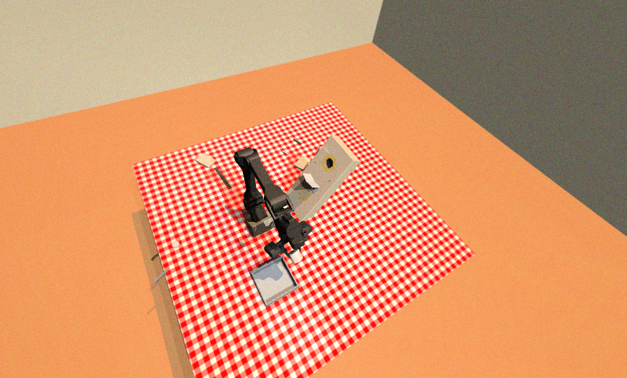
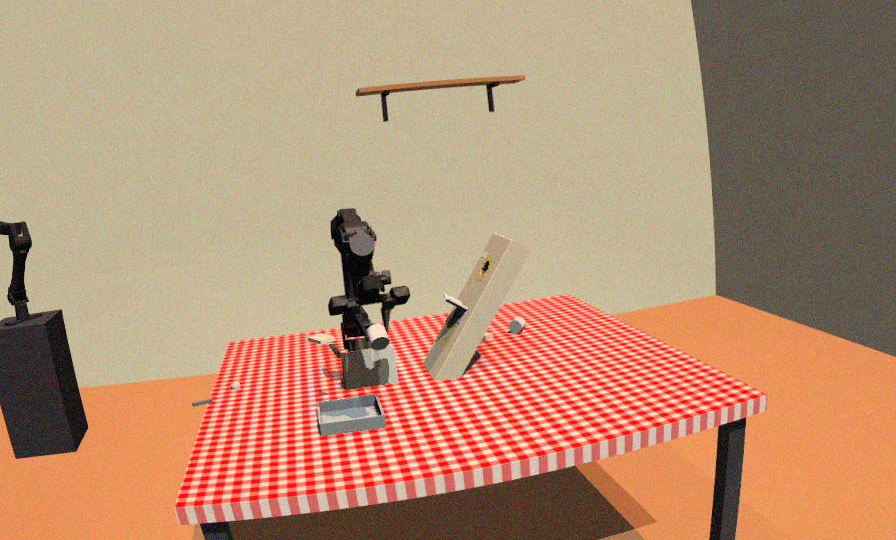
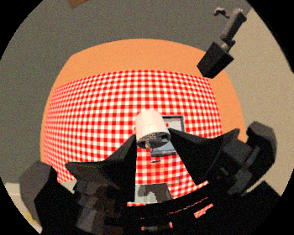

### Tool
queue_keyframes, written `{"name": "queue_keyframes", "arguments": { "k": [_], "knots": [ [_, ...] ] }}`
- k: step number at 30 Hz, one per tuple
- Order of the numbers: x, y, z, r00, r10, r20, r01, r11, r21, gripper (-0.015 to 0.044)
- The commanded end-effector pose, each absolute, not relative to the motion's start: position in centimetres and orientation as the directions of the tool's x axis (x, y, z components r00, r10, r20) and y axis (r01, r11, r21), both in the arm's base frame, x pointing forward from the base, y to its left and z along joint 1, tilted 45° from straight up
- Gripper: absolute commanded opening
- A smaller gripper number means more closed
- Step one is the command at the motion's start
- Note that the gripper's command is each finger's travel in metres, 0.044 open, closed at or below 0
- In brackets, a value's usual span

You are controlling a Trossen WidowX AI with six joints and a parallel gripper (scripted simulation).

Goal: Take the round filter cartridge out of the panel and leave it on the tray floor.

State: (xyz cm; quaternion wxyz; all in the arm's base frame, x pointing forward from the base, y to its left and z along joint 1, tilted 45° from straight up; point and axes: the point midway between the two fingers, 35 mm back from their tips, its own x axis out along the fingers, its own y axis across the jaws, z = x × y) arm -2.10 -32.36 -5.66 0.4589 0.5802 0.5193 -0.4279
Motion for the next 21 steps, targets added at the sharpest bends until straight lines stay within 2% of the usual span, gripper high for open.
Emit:
{"name": "queue_keyframes", "arguments": {
  "k": [1,14,21],
  "knots": [
    [-4.1,-31.1,-7.1,0.052,0.211,-0.976,0.994,-0.101,0.032,0.0],
    [-9.3,-25.6,-10.8,-0.073,0.244,-0.967,0.949,-0.281,-0.142,0.0],
    [-9.5,-24.8,-11.7,-0.079,0.247,-0.966,0.945,-0.289,-0.151,0.0]
  ]
}}
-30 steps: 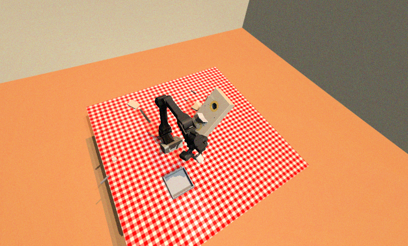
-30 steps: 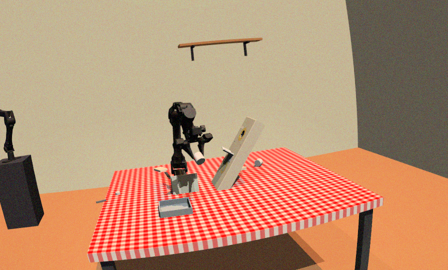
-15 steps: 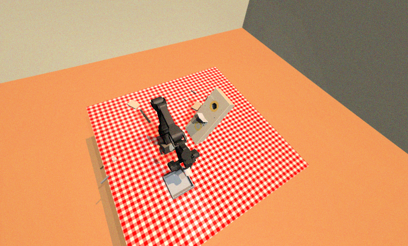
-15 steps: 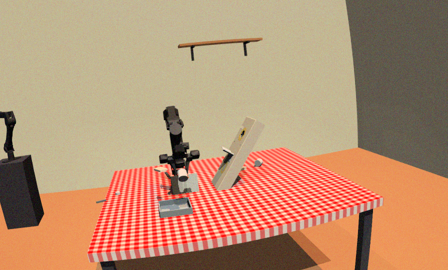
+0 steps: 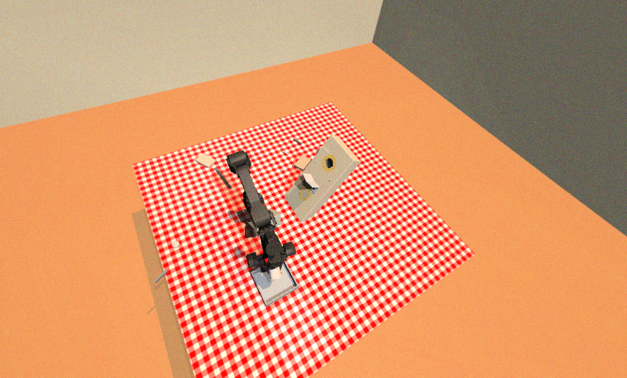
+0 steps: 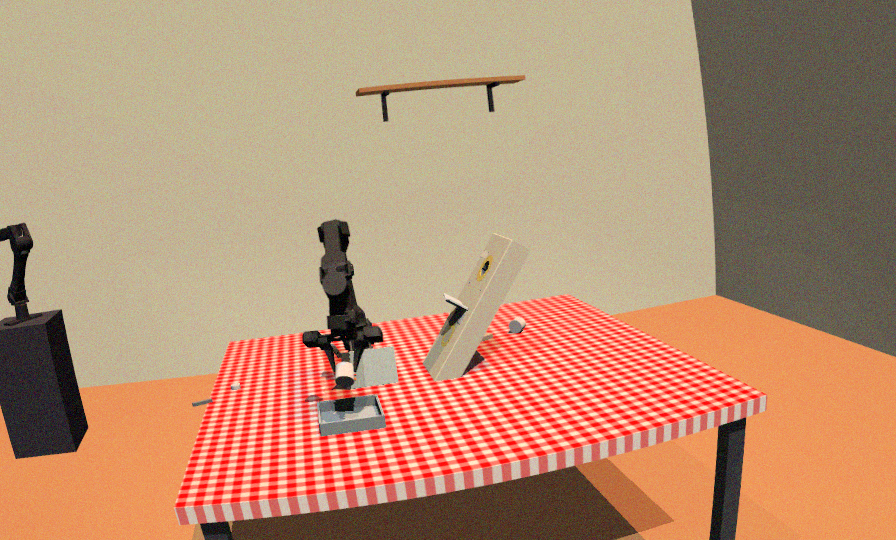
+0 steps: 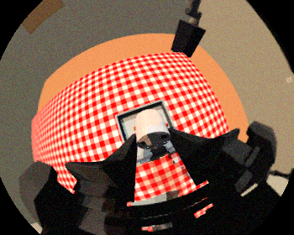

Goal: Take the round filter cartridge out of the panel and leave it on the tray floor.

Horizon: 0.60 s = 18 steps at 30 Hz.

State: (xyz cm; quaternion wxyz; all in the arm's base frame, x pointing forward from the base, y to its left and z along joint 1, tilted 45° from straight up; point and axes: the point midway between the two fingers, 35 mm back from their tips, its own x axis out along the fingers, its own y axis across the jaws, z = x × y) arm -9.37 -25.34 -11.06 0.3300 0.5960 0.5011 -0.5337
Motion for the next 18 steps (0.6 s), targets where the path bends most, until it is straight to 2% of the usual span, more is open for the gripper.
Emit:
{"name": "queue_keyframes", "arguments": {
  "k": [1,16,18],
  "knots": [
    [-9.5,-24.5,-12.1,-0.079,0.247,-0.966,0.945,-0.289,-0.151,0.0],
    [-8.9,-20.2,-16.5,-0.08,0.248,-0.966,0.945,-0.289,-0.152,0.0],
    [-8.8,-20.3,-16.2,-0.073,0.257,-0.964,0.945,-0.293,-0.149,0.0053]
  ]
}}
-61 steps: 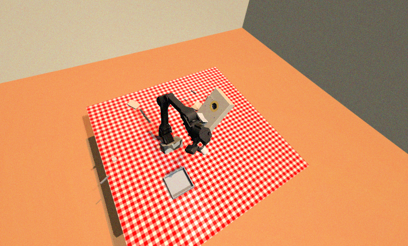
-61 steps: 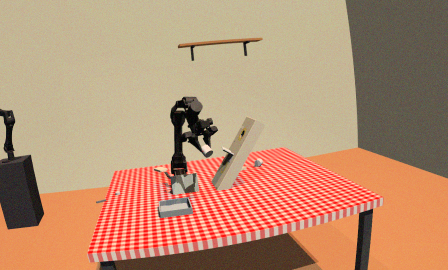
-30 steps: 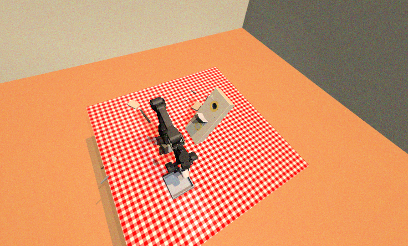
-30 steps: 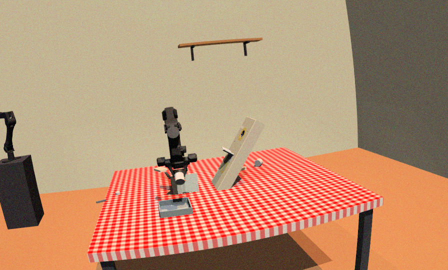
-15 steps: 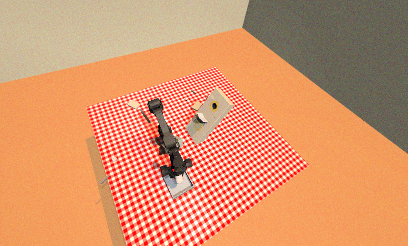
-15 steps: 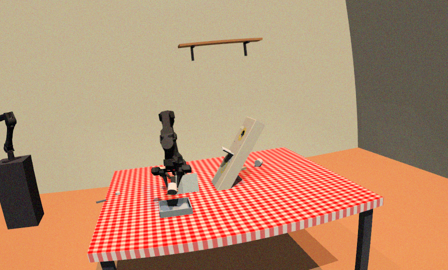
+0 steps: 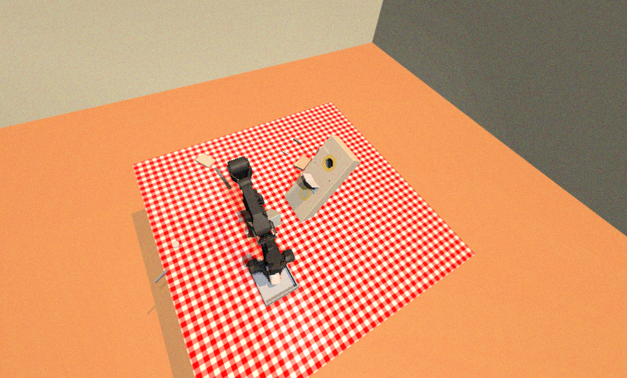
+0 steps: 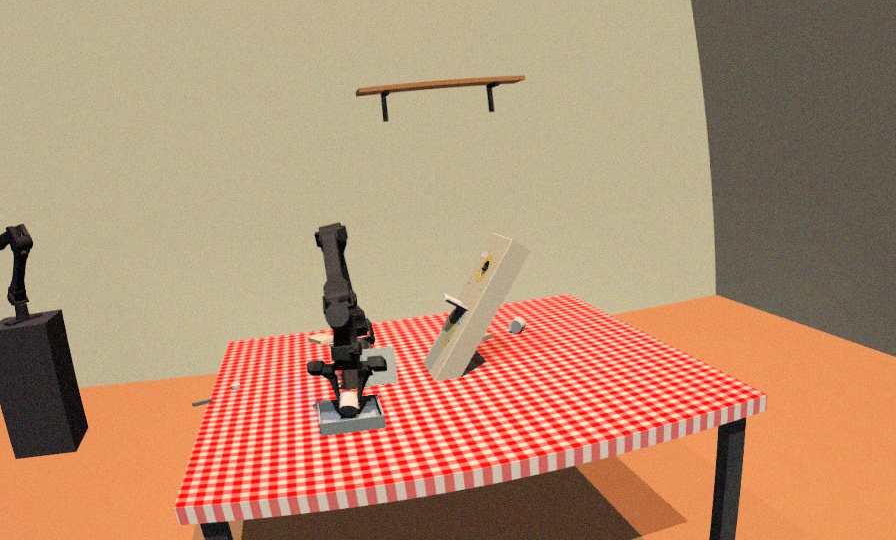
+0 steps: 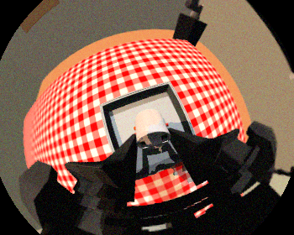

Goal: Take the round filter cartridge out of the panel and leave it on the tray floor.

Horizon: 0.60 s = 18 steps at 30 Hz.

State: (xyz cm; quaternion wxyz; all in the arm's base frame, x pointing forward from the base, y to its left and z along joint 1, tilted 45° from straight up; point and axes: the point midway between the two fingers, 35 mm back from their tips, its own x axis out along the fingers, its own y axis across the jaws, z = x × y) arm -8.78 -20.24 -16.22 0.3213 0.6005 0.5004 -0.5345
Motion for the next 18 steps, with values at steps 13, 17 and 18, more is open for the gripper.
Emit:
{"name": "queue_keyframes", "arguments": {
  "k": [13,17,18],
  "knots": [
    [-8.8,-20.32,-16.17,-0.073,0.257,-0.964,0.945,-0.293,-0.149,0.0394],
    [-8.8,-20.32,-16.17,-0.073,0.257,-0.964,0.945,-0.293,-0.149,0.044],
    [-8.83,-20.54,-16.0,-0.073,0.256,-0.964,0.945,-0.293,-0.149,0.044]
  ]
}}
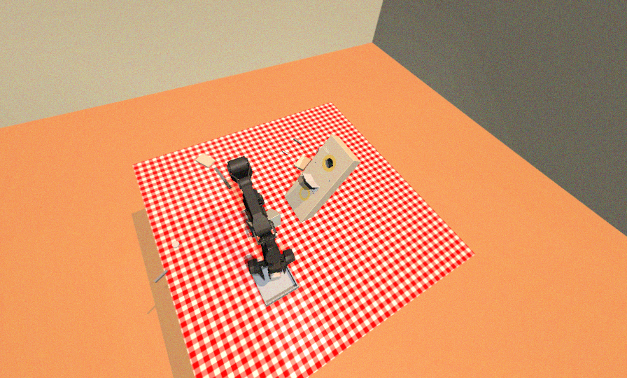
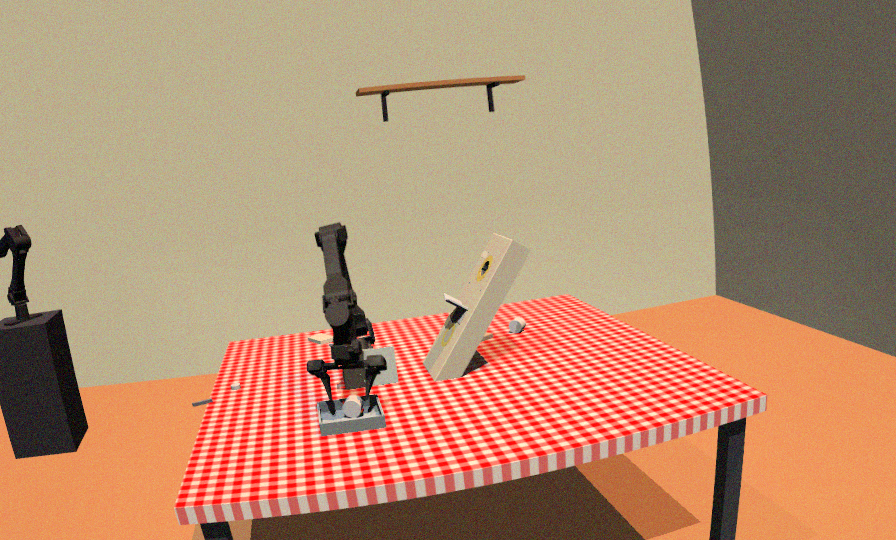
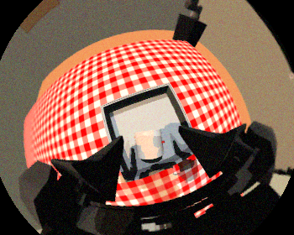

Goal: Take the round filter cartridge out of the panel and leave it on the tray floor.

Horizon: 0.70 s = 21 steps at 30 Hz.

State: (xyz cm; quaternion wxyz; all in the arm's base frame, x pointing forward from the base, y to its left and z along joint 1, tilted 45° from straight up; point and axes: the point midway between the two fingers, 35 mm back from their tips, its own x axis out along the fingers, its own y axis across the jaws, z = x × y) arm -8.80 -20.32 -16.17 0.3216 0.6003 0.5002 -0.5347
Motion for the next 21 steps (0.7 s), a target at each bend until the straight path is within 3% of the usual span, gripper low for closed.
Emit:
{"name": "queue_keyframes", "arguments": {
  "k": [1,6,21],
  "knots": [
    [-8.9,-21.2,-15.5,-0.072,0.256,-0.964,0.945,-0.293,-0.149,0.044],
    [-9.4,-25.1,-11.1,-0.072,0.256,-0.964,0.945,-0.293,-0.148,0.044],
    [-9.5,-24.6,-12.1,-0.078,0.246,-0.966,0.945,-0.29,-0.151,0.044]
  ]
}}
